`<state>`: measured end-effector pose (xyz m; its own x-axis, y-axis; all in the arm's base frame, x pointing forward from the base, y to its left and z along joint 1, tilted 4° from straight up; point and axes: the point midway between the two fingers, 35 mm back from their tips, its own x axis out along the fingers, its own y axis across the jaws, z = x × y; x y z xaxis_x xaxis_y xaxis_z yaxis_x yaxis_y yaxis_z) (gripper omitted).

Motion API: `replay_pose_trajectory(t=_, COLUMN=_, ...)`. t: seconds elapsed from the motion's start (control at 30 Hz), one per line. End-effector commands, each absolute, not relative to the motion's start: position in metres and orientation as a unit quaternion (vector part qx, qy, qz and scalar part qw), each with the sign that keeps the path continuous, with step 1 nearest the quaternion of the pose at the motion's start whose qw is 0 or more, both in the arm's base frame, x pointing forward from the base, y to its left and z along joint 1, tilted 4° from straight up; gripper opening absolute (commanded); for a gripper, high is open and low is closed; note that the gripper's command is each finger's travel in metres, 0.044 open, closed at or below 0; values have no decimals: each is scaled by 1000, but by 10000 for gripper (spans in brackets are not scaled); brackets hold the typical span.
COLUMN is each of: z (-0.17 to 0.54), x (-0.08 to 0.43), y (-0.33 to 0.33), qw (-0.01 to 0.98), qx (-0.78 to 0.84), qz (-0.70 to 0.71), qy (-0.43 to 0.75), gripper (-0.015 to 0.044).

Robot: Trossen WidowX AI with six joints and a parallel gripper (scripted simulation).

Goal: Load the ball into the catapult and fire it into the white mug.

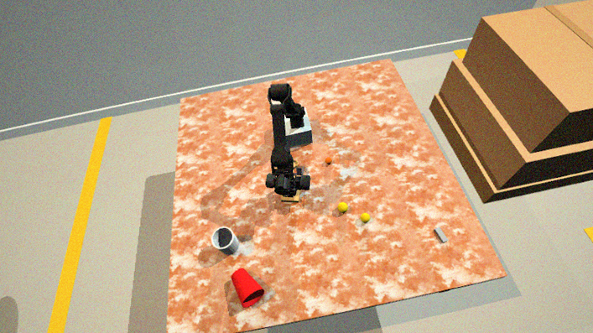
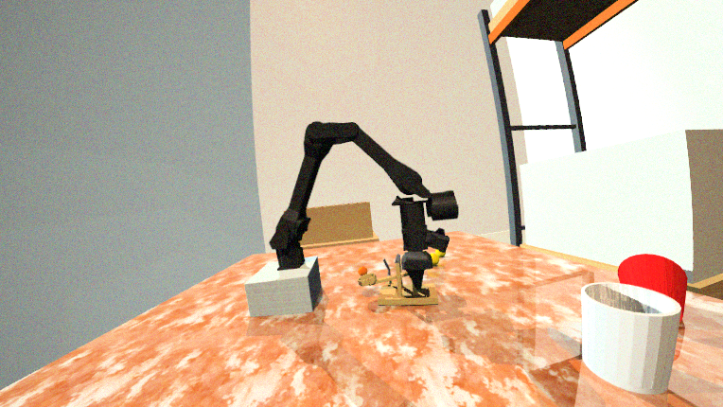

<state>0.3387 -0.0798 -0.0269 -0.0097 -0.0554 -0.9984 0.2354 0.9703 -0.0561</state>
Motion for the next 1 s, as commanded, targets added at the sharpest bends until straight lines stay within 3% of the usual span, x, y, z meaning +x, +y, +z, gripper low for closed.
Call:
replay_pose_trajectory(t=0.0, z=-27, x=339, y=-79, qw=701, qx=65, qz=-103, qy=703, gripper=157)
replay_pose_trajectory(t=0.13, z=-27, x=339, y=-79, qw=701, qx=65, qz=-103, qy=703, gripper=131)
replay_pose_trajectory(t=0.3, z=20, x=340, y=-77, qw=701, qx=64, qz=-104, qy=703, gripper=0)
replay_pose_trajectory(t=0.47, z=23, x=339, y=-84, qw=700, qx=71, qz=-111, qy=702, gripper=0)
replay_pose_trajectory(t=0.8, z=28, x=312, y=-189, qw=680, qx=177, qz=-225, qy=675, gripper=0)
replay_pose_trajectory(t=0.97, z=29, x=306, y=-201, qw=678, qx=184, qz=-232, qy=672, gripper=0)
